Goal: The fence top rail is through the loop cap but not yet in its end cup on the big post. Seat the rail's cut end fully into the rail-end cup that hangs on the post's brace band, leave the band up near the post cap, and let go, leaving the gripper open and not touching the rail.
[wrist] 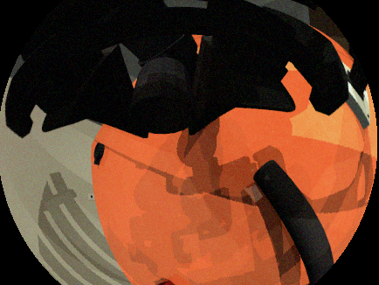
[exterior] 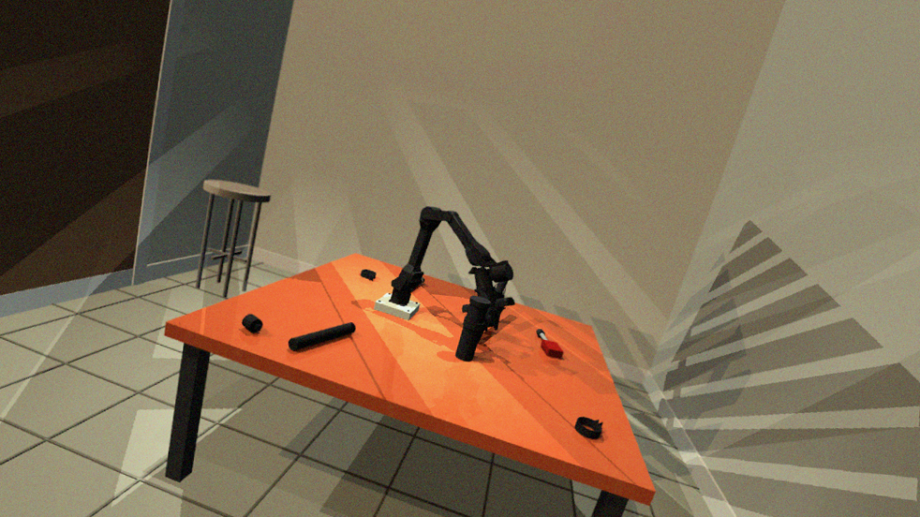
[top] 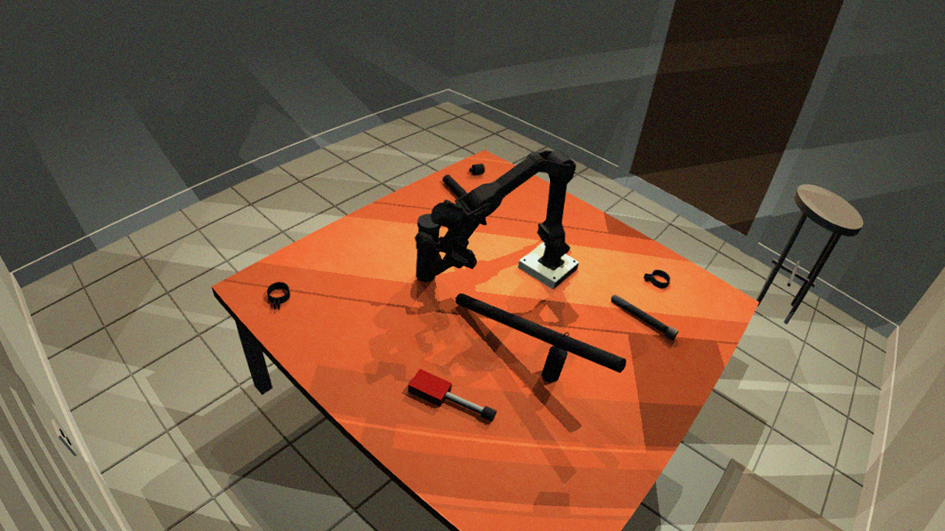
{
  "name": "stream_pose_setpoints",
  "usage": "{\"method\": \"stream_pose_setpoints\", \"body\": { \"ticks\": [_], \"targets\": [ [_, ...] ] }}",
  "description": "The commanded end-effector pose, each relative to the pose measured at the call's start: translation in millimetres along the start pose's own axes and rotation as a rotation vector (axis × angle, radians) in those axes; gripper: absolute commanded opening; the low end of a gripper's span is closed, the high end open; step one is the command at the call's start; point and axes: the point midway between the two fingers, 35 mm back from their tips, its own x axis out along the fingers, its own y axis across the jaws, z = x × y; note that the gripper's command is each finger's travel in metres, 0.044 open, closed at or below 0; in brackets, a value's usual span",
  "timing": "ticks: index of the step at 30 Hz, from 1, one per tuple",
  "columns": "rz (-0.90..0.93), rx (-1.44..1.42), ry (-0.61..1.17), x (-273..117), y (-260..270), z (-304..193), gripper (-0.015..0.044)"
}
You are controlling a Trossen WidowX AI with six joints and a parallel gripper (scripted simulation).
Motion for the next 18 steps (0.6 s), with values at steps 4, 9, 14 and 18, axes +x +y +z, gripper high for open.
{"method": "stream_pose_setpoints", "body": {
  "ticks": [4, 9, 14, 18],
  "targets": [
    [0.002, -0.047, -0.027, -2, 4, 0, 0.0000],
    [0.002, -0.079, -0.045, -3, 7, 0, 0.0000],
    [0.002, -0.120, -0.068, -5, 11, -1, 0.0000],
    [0.003, -0.157, -0.090, -7, 14, -1, 0.0000]
  ]
}}
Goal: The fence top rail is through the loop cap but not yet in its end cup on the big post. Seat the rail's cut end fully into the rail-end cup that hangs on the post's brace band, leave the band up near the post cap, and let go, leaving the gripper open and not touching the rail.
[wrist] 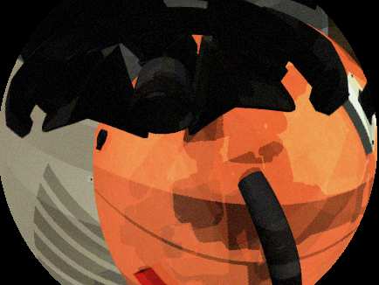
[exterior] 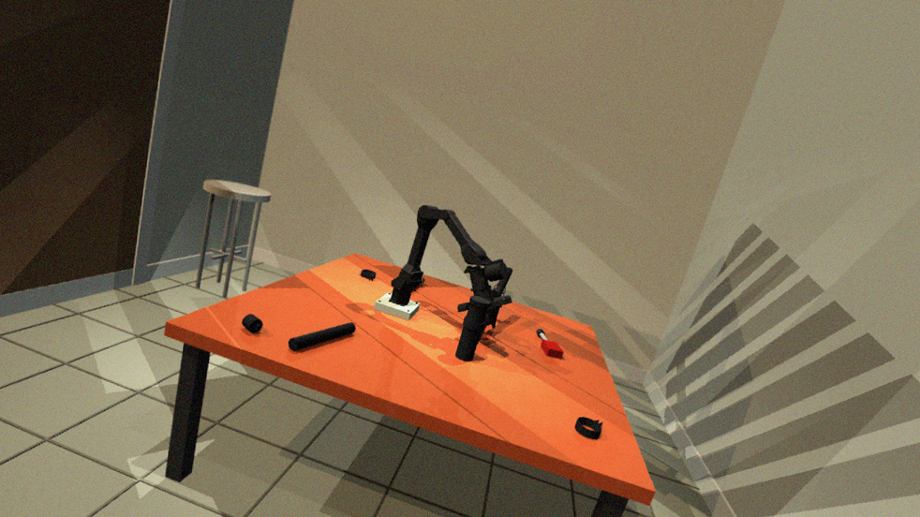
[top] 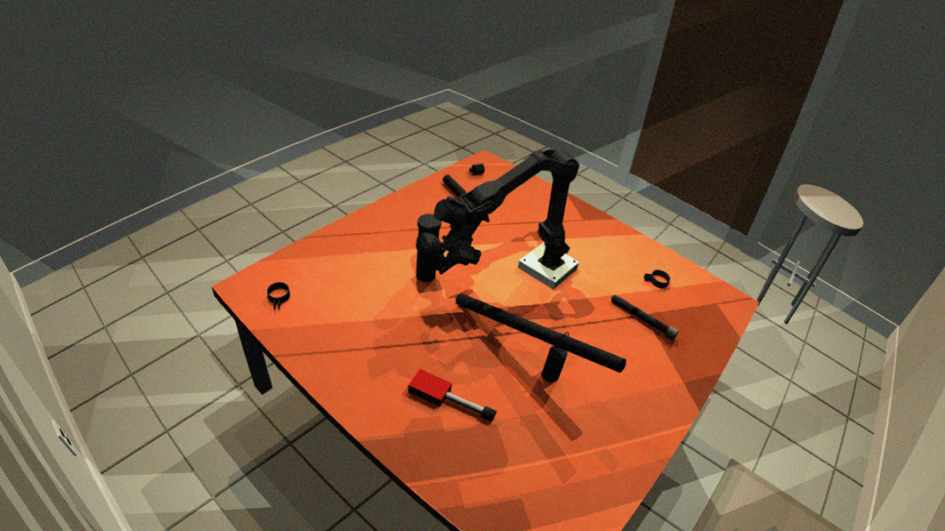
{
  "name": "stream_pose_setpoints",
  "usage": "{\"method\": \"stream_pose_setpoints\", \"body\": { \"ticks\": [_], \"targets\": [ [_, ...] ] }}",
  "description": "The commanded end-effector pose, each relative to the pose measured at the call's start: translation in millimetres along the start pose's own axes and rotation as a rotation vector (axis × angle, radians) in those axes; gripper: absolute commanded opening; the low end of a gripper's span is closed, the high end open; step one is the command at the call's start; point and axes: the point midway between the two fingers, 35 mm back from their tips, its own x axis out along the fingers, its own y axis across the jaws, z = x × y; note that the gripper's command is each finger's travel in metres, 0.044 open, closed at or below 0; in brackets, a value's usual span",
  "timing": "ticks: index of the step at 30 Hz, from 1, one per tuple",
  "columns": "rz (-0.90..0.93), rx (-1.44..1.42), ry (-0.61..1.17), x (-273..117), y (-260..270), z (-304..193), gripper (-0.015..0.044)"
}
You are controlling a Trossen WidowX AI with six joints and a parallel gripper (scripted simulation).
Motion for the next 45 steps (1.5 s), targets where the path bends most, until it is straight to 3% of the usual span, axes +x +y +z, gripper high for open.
{"method": "stream_pose_setpoints", "body": {
  "ticks": [1, 45],
  "targets": [
    [0.002, -0.046, -0.025, -1, 4, 0, 0.0000],
    [0.004, -0.260, -0.147, -12, 24, -4, 0.0000]
  ]
}}
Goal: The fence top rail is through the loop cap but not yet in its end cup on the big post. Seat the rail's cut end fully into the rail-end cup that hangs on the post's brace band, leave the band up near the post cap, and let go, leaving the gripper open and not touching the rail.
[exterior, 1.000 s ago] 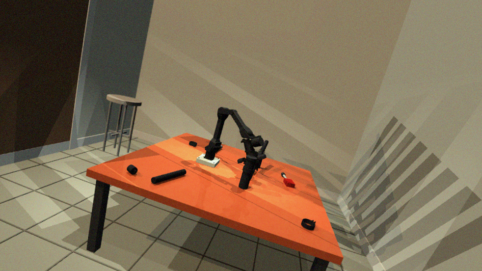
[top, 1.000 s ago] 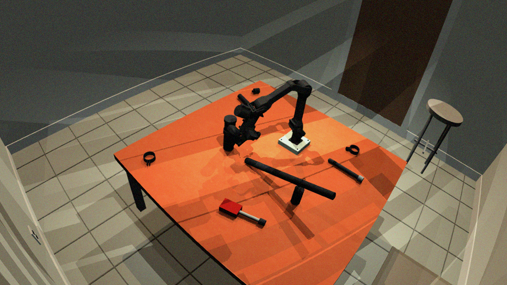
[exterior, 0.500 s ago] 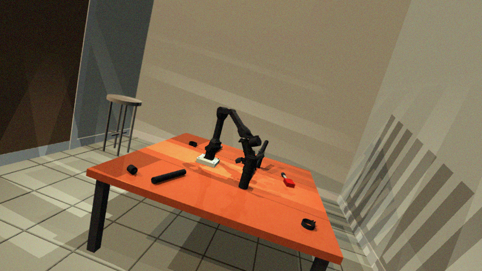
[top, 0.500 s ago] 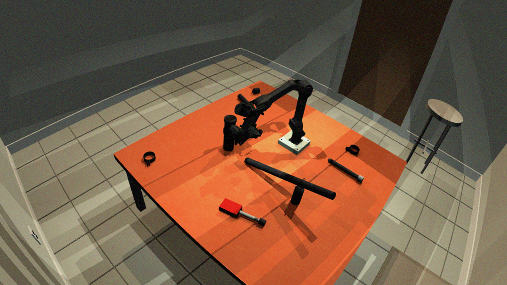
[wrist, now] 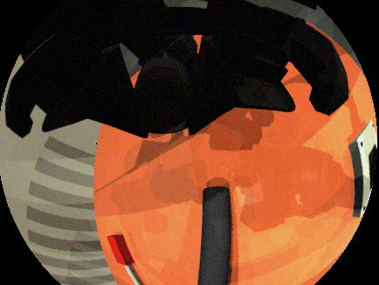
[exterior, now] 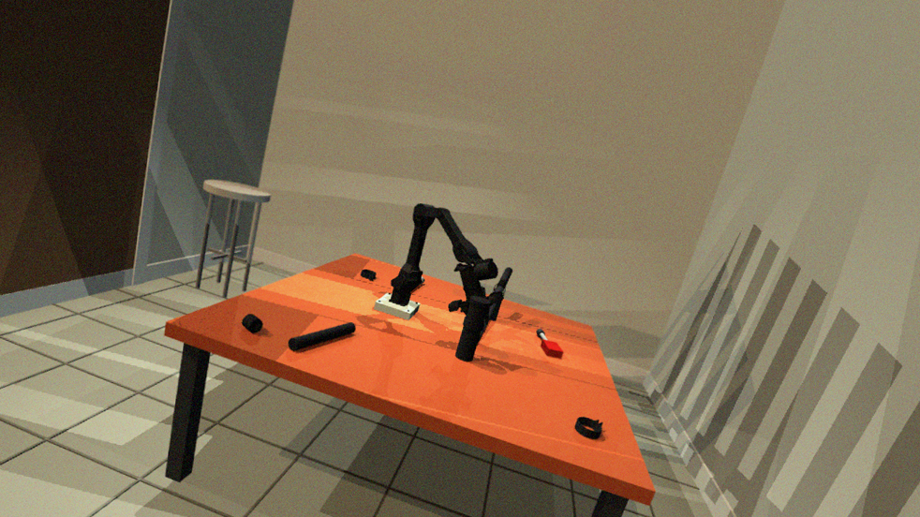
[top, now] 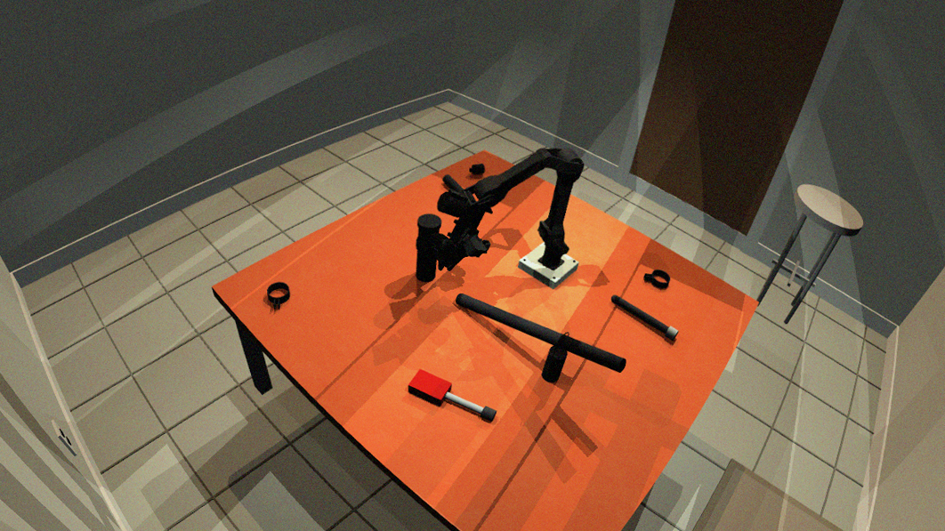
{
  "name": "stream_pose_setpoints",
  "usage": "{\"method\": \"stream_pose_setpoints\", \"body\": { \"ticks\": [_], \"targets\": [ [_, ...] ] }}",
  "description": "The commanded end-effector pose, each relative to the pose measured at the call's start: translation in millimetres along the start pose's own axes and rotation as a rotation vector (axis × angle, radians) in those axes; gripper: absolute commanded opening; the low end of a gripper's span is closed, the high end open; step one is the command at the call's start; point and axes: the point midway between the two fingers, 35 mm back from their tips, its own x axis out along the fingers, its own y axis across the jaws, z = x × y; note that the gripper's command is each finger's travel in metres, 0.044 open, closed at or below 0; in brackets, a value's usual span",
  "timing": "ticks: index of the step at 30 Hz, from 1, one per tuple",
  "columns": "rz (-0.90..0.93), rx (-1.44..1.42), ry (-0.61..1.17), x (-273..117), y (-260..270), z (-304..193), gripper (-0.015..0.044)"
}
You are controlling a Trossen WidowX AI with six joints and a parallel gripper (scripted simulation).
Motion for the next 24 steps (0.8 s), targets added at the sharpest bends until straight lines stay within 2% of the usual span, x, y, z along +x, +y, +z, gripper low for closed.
{"method": "stream_pose_setpoints", "body": {
  "ticks": [1, 14, 24],
  "targets": [
    [0.001, 0.012, 0.008, 1.2, -1.1, 0.5, 0.0000],
    [0.001, 0.009, 0.006, 0.7, -0.6, 0.1, 0.0000],
    [0.001, 0.008, 0.006, 0.1, -1.1, 0.8, 0.0263]
  ]
}}
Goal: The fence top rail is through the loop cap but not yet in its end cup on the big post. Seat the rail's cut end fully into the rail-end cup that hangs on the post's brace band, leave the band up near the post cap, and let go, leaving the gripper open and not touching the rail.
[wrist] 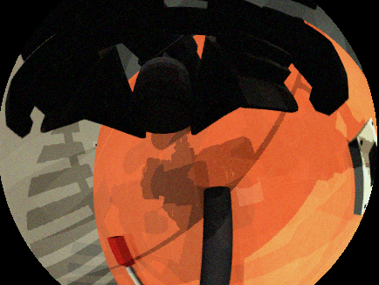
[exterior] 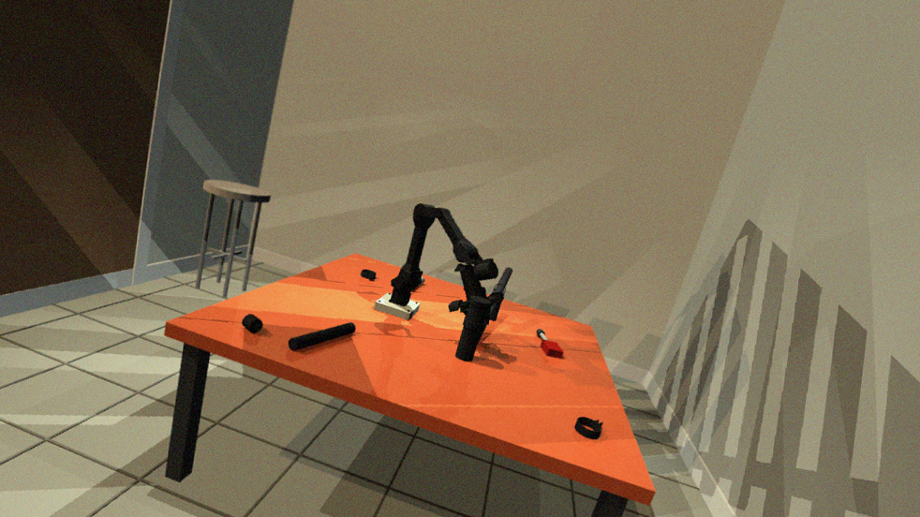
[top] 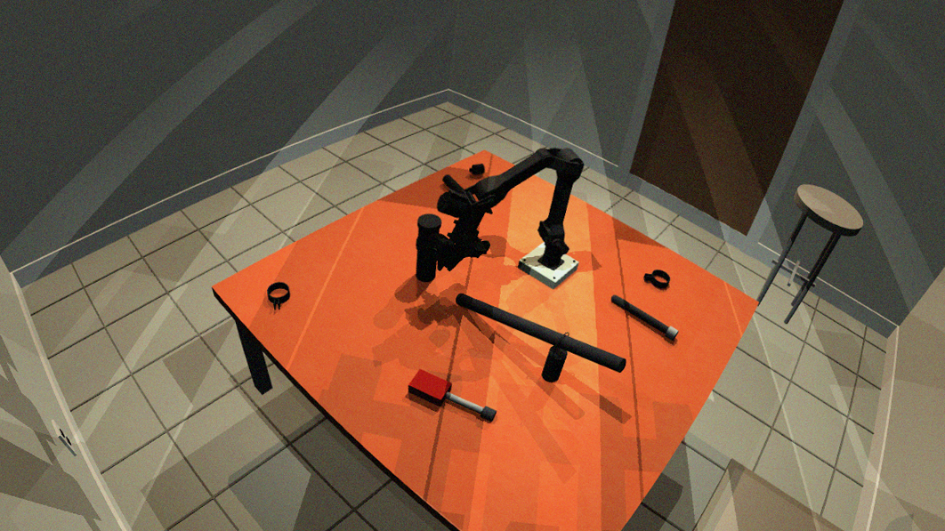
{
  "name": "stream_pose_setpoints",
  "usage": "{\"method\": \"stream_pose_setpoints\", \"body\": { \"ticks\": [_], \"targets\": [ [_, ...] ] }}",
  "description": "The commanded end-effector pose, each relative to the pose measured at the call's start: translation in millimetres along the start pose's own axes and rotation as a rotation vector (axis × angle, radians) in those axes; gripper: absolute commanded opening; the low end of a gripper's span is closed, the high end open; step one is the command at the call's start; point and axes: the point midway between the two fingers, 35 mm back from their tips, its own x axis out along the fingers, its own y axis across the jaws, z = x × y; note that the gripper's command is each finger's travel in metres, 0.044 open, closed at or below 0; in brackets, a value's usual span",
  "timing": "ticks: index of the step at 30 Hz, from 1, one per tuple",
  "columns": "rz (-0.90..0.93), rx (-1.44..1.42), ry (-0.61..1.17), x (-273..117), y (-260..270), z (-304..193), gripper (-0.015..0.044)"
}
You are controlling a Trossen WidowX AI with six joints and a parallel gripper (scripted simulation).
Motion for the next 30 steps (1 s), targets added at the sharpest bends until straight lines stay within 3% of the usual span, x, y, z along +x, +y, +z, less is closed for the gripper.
{"method": "stream_pose_setpoints", "body": {
  "ticks": [1, 7, 16, 30],
  "targets": [
    [0.000, -0.001, -0.001, -2, -1, 2, 0.0289],
    [0.000, -0.004, -0.005, -18, -12, 21, 0.0440],
    [-0.004, 0.035, -0.017, -34, -22, 43, 0.0440],
    [0.035, 1.131, -0.045, -98, -49, 131, 0.0440]
  ]
}}
